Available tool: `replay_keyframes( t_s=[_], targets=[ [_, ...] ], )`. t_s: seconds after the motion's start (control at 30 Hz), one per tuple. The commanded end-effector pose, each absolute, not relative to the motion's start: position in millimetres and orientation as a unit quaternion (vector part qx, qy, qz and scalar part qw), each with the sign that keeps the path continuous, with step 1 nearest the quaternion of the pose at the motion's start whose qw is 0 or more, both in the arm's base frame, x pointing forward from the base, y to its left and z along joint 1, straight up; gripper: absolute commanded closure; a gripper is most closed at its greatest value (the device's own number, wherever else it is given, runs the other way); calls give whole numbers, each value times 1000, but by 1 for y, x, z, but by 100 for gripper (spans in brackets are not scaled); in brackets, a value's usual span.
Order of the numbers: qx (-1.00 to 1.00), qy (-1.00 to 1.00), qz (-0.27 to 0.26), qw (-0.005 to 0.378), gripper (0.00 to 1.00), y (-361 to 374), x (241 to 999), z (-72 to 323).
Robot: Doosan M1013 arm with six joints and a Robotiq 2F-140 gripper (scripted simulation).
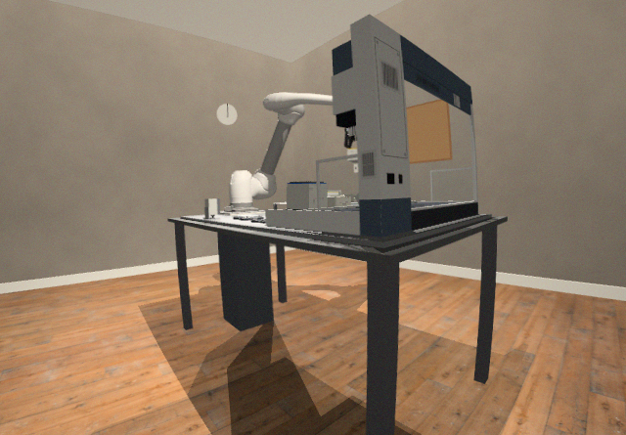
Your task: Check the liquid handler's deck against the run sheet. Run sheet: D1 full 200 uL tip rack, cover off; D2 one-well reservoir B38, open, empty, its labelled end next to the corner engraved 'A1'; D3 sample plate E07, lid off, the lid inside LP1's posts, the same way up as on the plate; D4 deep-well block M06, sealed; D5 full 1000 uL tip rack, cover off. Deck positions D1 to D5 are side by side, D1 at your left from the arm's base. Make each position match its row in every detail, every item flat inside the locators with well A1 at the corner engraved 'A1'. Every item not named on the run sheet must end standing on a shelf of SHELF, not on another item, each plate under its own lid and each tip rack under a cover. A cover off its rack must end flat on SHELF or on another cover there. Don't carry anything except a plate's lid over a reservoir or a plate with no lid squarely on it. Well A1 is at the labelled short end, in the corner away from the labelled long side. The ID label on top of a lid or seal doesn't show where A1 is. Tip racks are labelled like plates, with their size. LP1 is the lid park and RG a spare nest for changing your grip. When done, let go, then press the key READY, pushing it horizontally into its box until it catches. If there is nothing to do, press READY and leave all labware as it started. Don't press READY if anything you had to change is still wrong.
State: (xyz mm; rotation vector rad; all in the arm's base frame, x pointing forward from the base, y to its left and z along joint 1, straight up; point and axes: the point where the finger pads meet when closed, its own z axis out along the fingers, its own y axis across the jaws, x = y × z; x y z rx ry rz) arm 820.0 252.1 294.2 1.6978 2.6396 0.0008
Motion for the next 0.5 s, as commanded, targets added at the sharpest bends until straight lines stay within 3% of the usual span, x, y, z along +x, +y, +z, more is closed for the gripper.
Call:
replay_keyframes(
  t_s=[0.0, 0.47],
  targets=[
    [565, 825, 1, 2, 90, 252, 820, 296],
    [659, 752, 1, 2, 90, 252, 820, 296]
  ],
)
